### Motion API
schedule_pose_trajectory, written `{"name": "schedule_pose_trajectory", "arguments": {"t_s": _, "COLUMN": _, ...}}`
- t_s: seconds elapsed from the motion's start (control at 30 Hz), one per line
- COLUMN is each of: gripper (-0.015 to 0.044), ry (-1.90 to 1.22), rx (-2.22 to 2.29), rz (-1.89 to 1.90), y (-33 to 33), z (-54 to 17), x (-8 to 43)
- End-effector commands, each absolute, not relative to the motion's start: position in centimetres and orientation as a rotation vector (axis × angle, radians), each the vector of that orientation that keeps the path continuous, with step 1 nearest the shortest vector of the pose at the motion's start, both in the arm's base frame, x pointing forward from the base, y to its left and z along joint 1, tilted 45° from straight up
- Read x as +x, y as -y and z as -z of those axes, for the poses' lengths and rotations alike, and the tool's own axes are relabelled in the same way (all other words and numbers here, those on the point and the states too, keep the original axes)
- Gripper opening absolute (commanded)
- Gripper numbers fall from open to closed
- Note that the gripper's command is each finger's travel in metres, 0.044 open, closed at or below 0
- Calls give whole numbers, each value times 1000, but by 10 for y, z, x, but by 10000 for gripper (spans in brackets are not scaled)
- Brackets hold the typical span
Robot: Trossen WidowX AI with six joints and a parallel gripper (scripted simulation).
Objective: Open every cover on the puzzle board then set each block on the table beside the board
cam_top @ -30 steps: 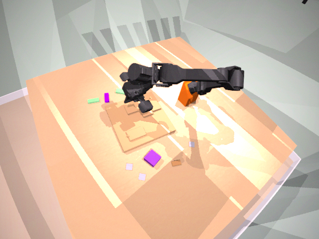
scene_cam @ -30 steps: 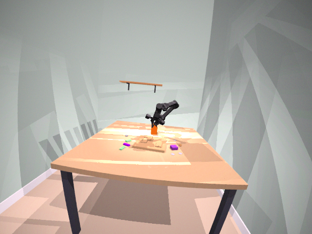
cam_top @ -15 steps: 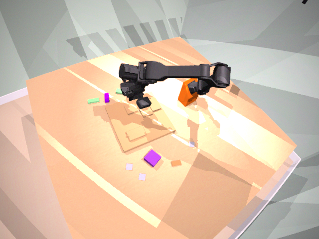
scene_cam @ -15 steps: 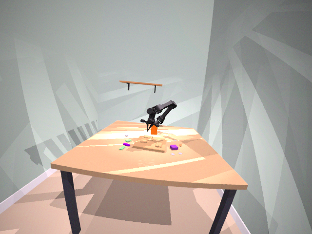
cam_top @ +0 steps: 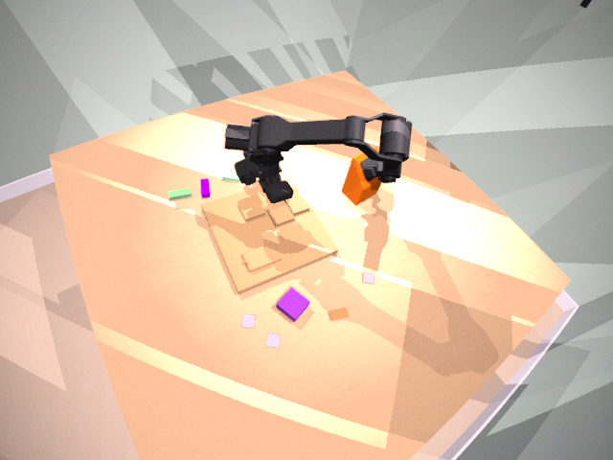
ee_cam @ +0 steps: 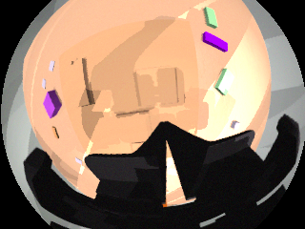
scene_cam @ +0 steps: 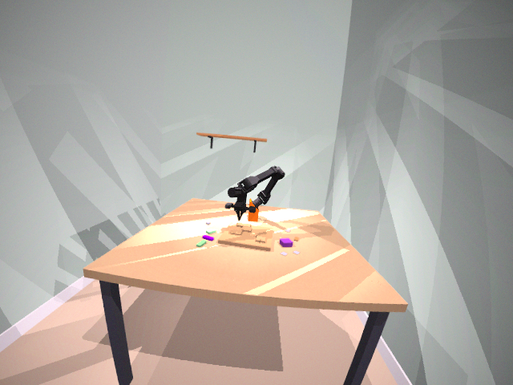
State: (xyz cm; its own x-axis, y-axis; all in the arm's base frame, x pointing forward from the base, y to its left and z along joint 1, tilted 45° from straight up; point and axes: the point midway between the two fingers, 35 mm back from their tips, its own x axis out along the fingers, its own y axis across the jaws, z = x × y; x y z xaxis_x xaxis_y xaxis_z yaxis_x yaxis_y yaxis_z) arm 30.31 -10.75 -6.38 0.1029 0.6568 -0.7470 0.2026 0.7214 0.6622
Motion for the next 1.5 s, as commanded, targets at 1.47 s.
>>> {"name": "schedule_pose_trajectory", "arguments": {"t_s": 1.47, "gripper": 0, "ry": -1488, "rx": 780, "rz": -414, "y": 90, "z": 84, "x": 300}}
